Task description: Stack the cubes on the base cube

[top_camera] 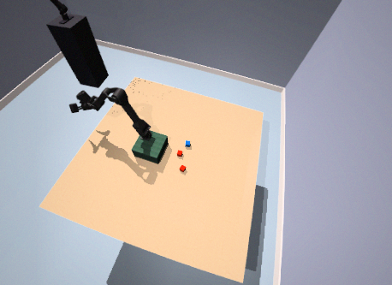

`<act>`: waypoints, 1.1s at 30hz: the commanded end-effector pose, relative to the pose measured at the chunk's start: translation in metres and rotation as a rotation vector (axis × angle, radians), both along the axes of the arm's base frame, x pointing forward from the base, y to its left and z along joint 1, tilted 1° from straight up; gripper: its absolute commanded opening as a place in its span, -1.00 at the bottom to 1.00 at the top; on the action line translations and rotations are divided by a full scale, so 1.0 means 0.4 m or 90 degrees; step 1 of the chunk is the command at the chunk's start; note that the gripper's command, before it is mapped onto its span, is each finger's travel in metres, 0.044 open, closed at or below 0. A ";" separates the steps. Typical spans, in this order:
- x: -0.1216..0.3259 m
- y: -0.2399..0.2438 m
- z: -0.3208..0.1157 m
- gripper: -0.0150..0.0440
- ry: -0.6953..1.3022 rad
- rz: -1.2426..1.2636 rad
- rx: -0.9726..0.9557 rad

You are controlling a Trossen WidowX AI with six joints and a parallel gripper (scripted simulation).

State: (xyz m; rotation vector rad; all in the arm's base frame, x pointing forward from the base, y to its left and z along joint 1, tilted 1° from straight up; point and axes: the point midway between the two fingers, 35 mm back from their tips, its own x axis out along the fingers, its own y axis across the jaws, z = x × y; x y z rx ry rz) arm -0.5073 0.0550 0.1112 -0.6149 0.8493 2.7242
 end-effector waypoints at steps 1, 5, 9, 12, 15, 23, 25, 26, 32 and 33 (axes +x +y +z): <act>0.001 0.005 0.001 0.78 0.000 -0.004 -0.001; 0.032 0.111 0.014 0.42 -0.002 -0.070 -0.011; 0.069 0.229 0.007 0.41 -0.025 -0.117 0.016; 0.102 0.312 0.000 0.41 -0.046 -0.147 0.038; 0.140 0.392 -0.007 0.41 -0.068 -0.177 0.058; 0.271 0.587 -0.025 0.41 -0.133 -0.252 0.102; 0.309 0.632 -0.029 0.41 -0.150 -0.269 0.111; 0.329 0.653 -0.031 0.41 -0.159 -0.278 0.115; 0.457 0.770 -0.043 0.41 -0.214 -0.328 0.136; 0.480 0.787 -0.045 0.41 -0.224 -0.336 0.138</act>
